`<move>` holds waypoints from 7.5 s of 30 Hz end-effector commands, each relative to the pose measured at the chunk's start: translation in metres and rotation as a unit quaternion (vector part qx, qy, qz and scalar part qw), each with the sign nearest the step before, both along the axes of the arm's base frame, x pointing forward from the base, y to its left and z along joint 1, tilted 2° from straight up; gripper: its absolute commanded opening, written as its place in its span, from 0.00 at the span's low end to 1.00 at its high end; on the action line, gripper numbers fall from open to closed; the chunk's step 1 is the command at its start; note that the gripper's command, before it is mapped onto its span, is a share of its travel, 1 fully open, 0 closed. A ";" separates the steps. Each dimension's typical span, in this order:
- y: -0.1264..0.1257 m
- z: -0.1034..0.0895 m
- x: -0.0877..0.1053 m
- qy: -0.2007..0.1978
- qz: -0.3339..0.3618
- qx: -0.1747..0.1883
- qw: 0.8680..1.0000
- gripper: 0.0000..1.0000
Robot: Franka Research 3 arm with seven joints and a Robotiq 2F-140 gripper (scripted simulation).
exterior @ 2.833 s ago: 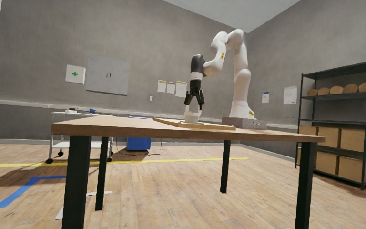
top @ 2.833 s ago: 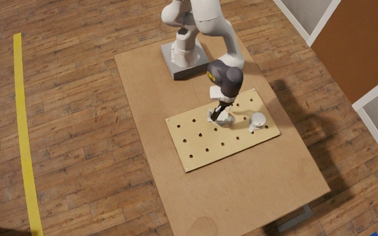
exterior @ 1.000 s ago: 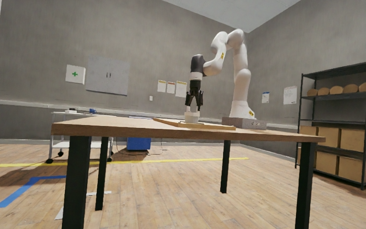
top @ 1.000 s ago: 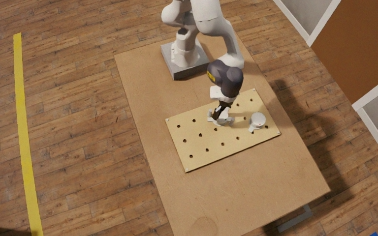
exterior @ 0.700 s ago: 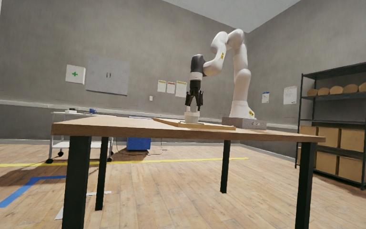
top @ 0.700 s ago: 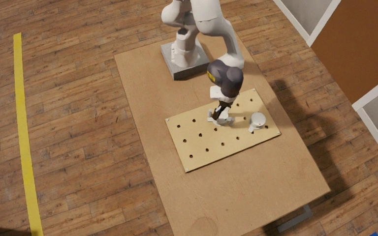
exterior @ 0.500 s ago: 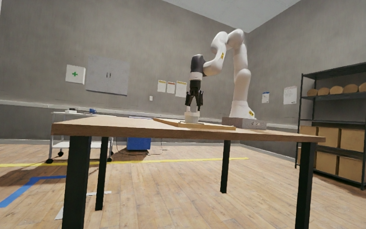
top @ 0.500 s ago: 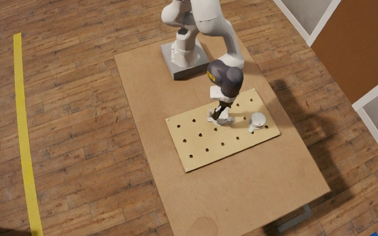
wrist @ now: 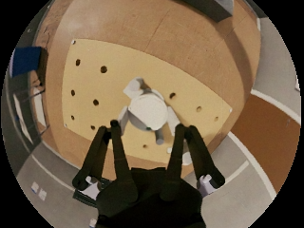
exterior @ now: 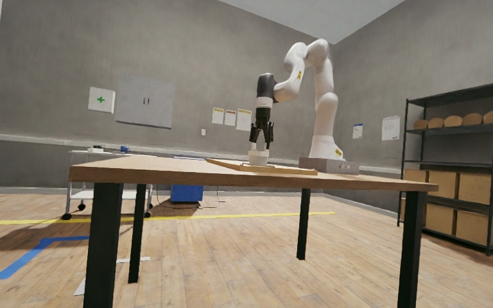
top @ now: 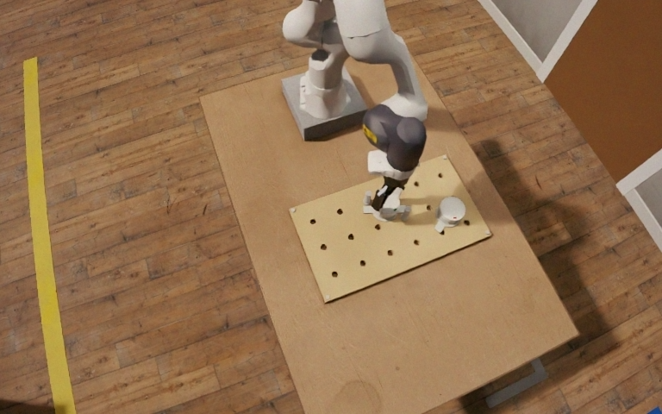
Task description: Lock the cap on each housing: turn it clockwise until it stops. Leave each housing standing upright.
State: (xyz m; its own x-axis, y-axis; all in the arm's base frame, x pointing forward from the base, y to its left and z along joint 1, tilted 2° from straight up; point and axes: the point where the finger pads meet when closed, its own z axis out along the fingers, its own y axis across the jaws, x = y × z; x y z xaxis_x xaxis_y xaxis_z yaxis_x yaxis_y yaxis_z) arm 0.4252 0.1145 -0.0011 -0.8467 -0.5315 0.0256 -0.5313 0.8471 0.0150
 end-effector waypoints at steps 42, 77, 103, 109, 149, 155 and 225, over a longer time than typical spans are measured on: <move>0.001 -0.001 0.000 0.000 0.190 0.006 0.982 0.10; 0.001 -0.001 0.000 0.000 0.382 0.012 0.924 0.10; 0.004 0.000 -0.004 0.000 0.382 0.012 0.924 0.10; 0.007 0.000 -0.008 0.000 0.382 0.012 0.924 0.10; 0.041 0.001 -0.055 0.000 0.382 0.012 0.924 0.10; 0.047 0.001 -0.062 0.000 0.382 0.012 0.924 0.10; 0.067 0.002 -0.089 0.000 0.382 0.012 0.924 0.10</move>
State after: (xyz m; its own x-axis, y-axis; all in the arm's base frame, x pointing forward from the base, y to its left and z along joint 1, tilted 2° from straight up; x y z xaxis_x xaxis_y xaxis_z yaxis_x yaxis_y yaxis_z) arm 0.3376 0.1817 0.0014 -0.2285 -0.9735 0.0056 -0.9731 0.2286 0.0274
